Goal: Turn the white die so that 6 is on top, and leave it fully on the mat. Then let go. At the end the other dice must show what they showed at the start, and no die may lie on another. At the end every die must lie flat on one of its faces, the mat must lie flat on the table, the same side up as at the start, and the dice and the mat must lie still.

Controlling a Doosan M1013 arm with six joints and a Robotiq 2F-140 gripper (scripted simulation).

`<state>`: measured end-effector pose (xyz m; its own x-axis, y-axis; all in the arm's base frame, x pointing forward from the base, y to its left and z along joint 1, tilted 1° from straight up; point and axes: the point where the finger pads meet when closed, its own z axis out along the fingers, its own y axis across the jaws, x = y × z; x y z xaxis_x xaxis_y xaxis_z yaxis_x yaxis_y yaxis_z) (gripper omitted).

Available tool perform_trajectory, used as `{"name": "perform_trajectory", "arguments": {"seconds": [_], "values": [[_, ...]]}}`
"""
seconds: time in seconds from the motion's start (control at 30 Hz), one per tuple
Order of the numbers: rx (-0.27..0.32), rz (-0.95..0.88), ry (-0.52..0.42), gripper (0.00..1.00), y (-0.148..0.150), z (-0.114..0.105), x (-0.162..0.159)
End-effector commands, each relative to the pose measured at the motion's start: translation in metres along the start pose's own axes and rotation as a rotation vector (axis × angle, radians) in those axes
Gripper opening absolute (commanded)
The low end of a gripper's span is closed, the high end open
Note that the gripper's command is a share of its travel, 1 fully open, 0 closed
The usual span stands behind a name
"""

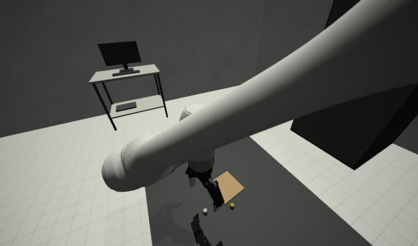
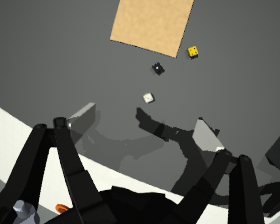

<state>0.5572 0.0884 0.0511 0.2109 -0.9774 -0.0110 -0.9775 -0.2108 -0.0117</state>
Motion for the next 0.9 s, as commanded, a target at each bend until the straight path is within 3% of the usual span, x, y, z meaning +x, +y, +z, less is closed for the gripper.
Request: {"name": "perform_trajectory", "arguments": {"seconds": [0.0, 0.87], "values": [[-0.002, 0.11, 0.015, 1.0, 0.0, 0.001, 0.0], [0.005, 0.994, 0.015, 1.0, -0.001, 0.012, 0.001]]}}
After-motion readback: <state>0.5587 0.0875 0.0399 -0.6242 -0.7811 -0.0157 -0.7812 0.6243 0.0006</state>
